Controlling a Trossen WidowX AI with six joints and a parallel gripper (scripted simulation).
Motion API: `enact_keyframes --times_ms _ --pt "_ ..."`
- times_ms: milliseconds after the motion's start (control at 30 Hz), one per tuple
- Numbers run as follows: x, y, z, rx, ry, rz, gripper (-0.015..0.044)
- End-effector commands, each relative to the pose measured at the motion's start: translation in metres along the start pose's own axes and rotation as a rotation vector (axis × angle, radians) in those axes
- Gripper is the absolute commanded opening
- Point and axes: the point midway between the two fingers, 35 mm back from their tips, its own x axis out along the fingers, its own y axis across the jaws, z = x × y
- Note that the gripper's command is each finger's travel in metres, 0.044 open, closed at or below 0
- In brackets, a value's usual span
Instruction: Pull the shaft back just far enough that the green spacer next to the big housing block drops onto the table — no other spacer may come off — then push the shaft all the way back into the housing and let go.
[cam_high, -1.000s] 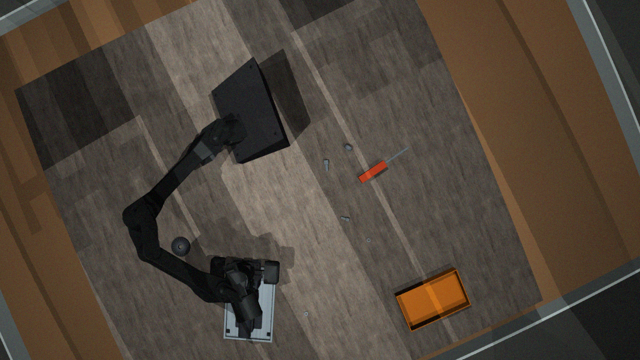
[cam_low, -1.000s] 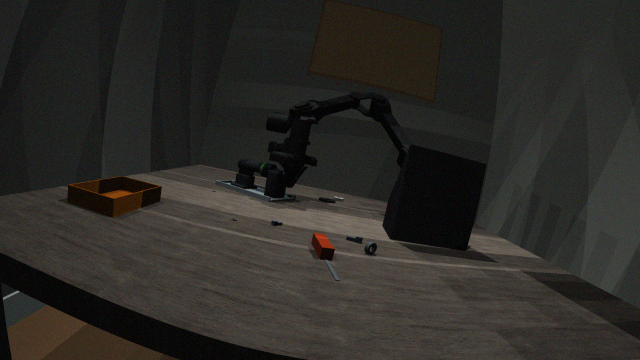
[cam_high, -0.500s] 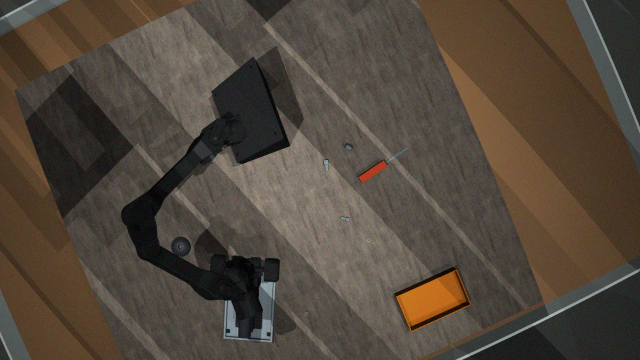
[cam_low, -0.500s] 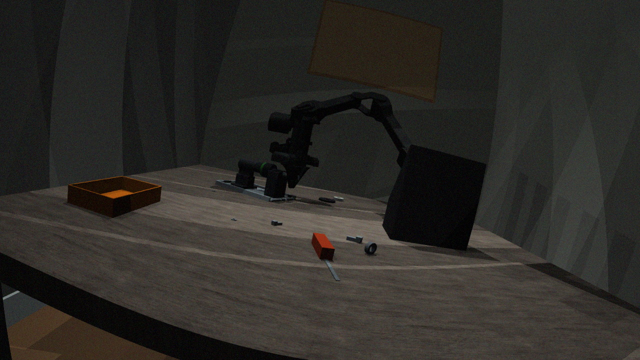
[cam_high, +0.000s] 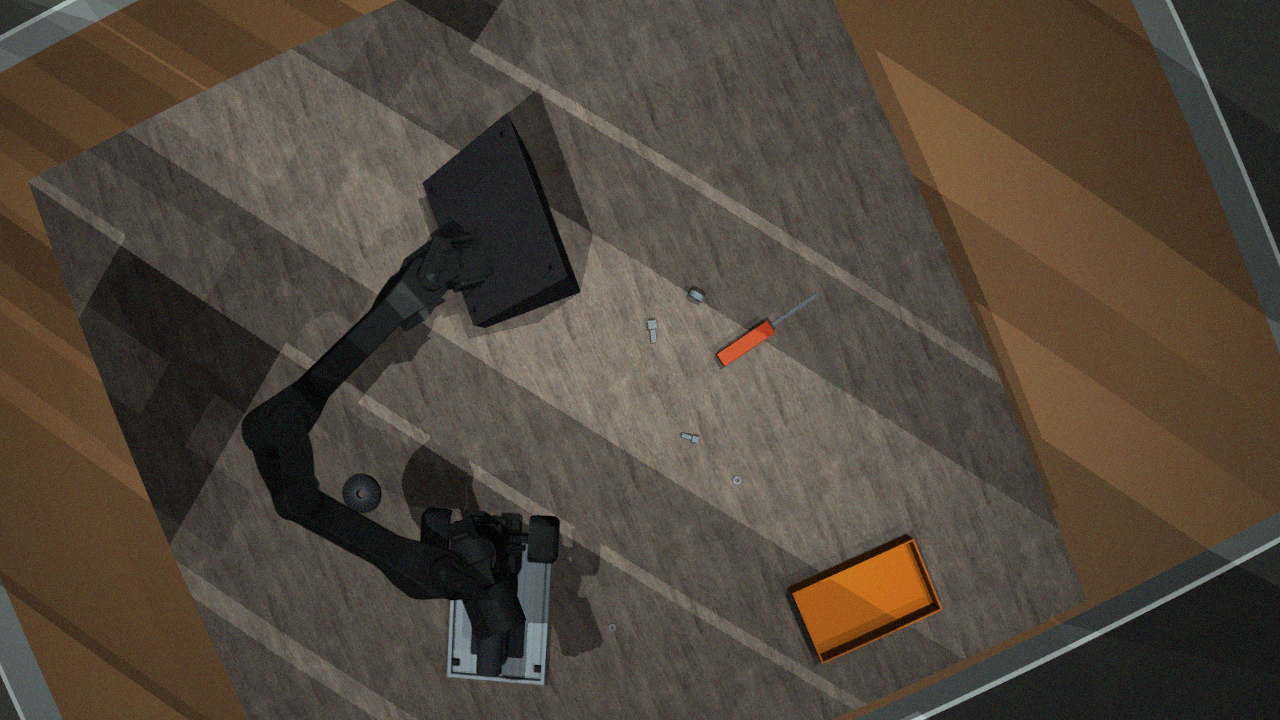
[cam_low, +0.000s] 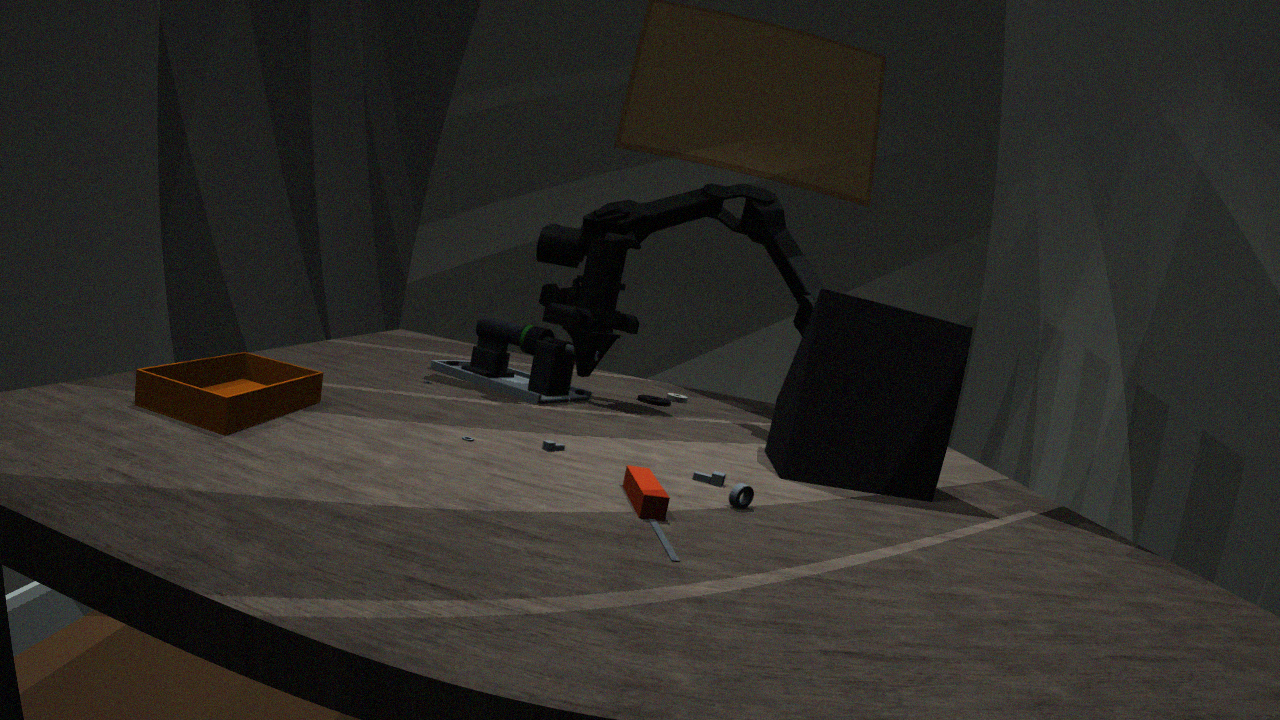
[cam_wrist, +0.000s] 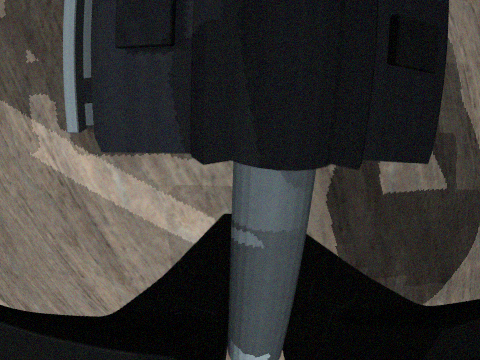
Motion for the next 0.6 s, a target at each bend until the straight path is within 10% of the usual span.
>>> enact_keyframes --times_ms 0,567 --pt "-0.0002 -0.0001 -0.0003 0.005 -0.001 0.001 0.0" --pt "-0.0002 -0.0001 -0.0021 0.004 -0.001 0.001 0.0"
